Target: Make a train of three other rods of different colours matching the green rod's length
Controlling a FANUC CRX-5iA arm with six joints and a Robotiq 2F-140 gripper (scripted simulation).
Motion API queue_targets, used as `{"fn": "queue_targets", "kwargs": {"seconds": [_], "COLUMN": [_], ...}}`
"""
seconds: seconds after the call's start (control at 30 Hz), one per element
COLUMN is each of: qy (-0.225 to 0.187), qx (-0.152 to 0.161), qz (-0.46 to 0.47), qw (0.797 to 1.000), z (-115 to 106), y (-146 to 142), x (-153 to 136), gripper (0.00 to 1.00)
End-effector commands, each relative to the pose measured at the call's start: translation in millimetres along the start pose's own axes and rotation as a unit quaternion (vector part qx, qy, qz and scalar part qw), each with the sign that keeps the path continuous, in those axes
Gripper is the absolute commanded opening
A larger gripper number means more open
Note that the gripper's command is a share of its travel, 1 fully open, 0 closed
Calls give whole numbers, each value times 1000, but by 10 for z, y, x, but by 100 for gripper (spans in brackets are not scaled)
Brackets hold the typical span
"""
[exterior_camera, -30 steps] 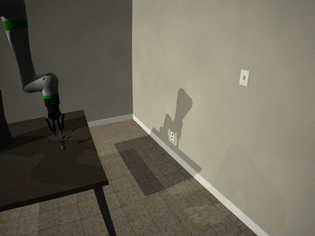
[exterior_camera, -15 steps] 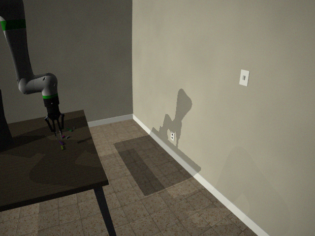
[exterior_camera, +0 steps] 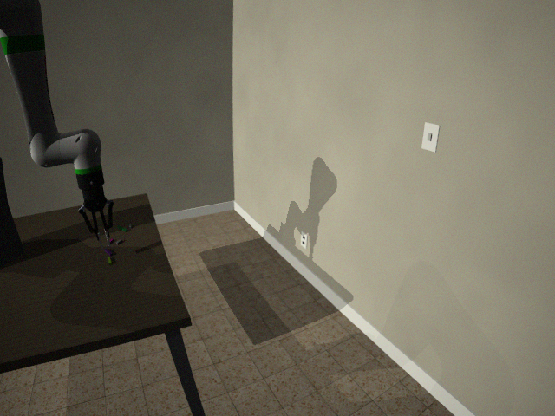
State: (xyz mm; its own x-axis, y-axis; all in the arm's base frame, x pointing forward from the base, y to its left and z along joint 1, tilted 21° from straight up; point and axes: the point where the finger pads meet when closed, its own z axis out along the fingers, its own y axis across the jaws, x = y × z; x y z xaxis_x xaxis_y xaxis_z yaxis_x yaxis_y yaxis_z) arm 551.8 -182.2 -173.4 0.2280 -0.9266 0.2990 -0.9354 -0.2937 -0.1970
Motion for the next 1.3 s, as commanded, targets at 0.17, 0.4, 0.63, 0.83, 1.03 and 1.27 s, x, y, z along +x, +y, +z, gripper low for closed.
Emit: {"fn": "queue_targets", "kwargs": {"seconds": [0.17, 0.4, 0.63, 0.83, 1.03, 1.27], "qy": [0, 0, 0, 0, 0, 0], "qx": [1, 1, 1, 1, 1, 1], "qz": [0, 0, 0, 0, 0, 0], "qw": [1000, 1000, 1000, 1000, 1000, 1000], "z": [39, 109, 217, 286, 388, 478], "y": [0, 2, 5, 7, 9, 12], "x": [-1, -1, -3, -4, -5, -6], "gripper": [15, 15, 15, 15, 15, 15]}}
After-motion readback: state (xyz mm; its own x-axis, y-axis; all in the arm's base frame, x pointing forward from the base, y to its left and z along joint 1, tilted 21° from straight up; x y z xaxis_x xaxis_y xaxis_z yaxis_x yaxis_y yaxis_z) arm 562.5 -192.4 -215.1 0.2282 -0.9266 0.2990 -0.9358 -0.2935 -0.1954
